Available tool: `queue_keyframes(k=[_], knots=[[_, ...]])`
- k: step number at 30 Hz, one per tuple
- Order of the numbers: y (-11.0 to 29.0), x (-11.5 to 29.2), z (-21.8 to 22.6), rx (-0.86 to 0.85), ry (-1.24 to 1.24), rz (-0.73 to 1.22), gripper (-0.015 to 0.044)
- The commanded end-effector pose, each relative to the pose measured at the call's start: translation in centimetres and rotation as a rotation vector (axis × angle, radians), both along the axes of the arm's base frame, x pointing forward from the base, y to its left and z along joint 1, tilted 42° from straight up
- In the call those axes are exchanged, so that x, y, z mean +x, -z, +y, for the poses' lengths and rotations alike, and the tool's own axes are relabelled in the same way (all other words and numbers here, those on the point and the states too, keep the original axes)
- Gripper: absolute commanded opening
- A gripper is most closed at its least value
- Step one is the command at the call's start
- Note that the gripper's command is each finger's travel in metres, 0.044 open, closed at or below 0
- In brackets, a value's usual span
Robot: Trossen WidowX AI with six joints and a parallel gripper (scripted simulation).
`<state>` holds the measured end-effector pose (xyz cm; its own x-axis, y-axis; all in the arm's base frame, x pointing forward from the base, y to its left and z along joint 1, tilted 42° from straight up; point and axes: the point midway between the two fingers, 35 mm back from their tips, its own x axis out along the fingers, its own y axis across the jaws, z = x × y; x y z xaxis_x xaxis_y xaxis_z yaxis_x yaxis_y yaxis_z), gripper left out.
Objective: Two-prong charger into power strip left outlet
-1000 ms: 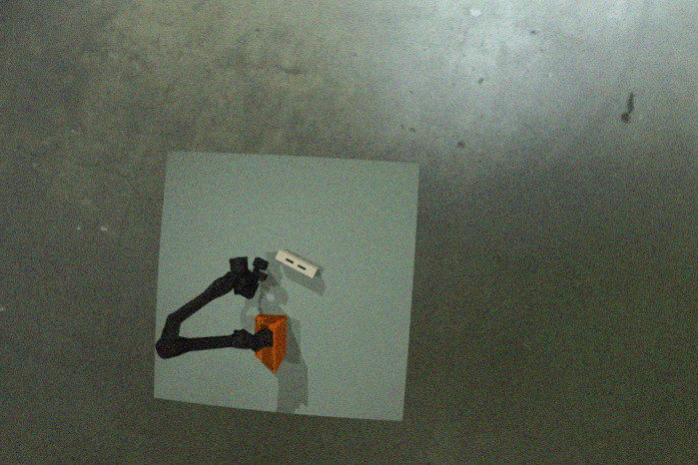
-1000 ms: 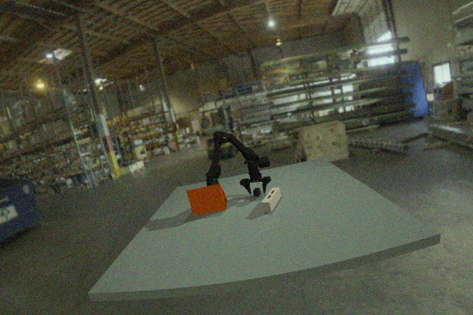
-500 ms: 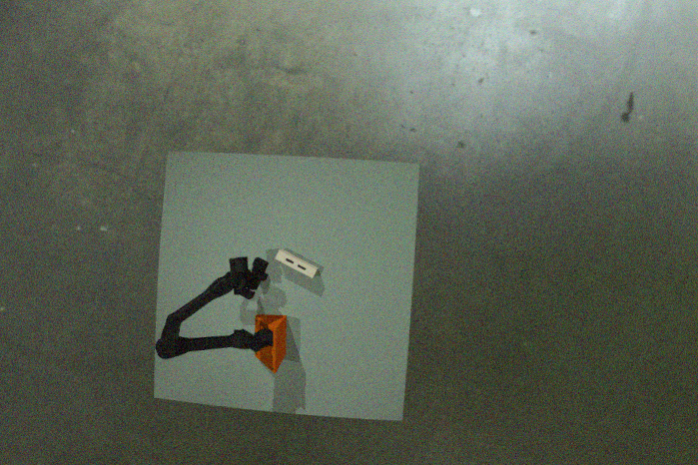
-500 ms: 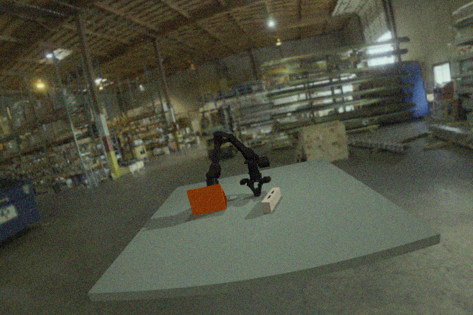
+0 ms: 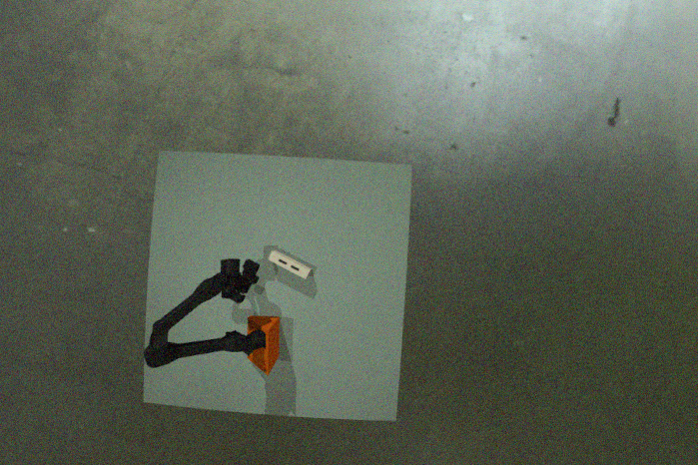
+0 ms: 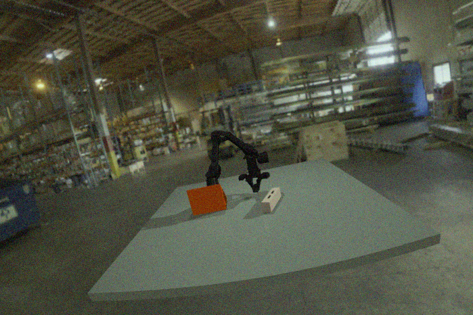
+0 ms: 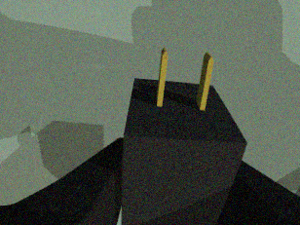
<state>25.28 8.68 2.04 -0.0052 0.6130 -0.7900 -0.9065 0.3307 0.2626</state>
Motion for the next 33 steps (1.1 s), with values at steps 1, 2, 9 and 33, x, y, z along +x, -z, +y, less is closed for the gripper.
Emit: queue_keyframes(k=[1, 2, 9, 33], knots=[[-1.2, 0.1, -1.1, 0.003, 0.0, -0.01, 0.0], [-1.4, 0.0, -1.4, 0.003, 0.0, -0.01, 0.0], [-1.6, -0.2, -2.0, 0.006, 0.024, 0.011, 0.0], [1.2, -0.4, -3.1, 0.021, 0.357, 0.296, 0.0]])
